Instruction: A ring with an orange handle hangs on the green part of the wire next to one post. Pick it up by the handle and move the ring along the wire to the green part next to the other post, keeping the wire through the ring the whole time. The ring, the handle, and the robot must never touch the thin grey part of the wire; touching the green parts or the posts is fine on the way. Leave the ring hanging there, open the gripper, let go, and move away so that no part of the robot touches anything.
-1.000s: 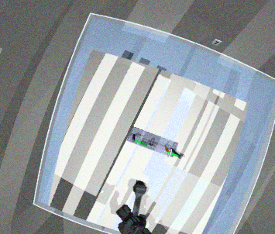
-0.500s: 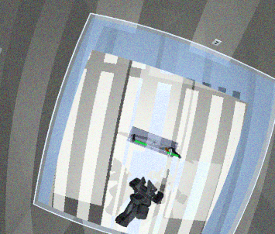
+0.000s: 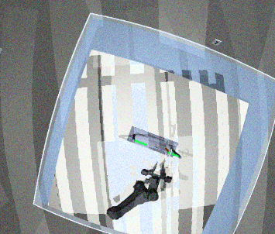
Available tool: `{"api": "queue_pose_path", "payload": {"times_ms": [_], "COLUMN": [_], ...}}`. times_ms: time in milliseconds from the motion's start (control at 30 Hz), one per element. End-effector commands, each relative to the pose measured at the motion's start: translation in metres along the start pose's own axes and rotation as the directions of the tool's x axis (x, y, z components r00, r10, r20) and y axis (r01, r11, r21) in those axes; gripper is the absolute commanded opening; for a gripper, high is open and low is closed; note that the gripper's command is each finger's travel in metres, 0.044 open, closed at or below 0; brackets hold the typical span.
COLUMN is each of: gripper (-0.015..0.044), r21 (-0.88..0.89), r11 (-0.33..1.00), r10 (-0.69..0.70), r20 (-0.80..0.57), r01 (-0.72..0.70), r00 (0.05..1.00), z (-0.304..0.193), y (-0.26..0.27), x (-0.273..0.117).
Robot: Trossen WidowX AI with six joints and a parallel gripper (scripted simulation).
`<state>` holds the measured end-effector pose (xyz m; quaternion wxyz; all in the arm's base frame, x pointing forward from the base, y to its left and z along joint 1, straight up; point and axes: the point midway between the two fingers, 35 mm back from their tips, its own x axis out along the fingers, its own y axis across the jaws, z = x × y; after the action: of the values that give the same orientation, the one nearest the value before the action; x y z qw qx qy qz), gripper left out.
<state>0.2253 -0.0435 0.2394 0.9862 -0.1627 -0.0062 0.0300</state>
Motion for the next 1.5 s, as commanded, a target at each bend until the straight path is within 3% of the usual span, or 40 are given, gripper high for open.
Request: {"api": "queue_pose_path", "payload": {"times_ms": [0,233,900,1467], "gripper": [0.0160,0.0160,0.0160,0.0160], "r21": [0.127,0.320,0.312,0.313], "r11": [0.992,0.942,0.944,0.943], "r10": [-0.009,-0.018,-0.052,-0.053], "r20": [-0.107,-0.253,-0.192,-0.188], "r01": [0.023,0.102,0.111,0.111], "r00": [0.994,0.967,0.980,0.981], "z": [-0.053,-0.128,-0.091,-0.089], "y": [0.004,0.016,0.004,0.001], "x": [-0.006,-0.022,0.030,0.048]}}
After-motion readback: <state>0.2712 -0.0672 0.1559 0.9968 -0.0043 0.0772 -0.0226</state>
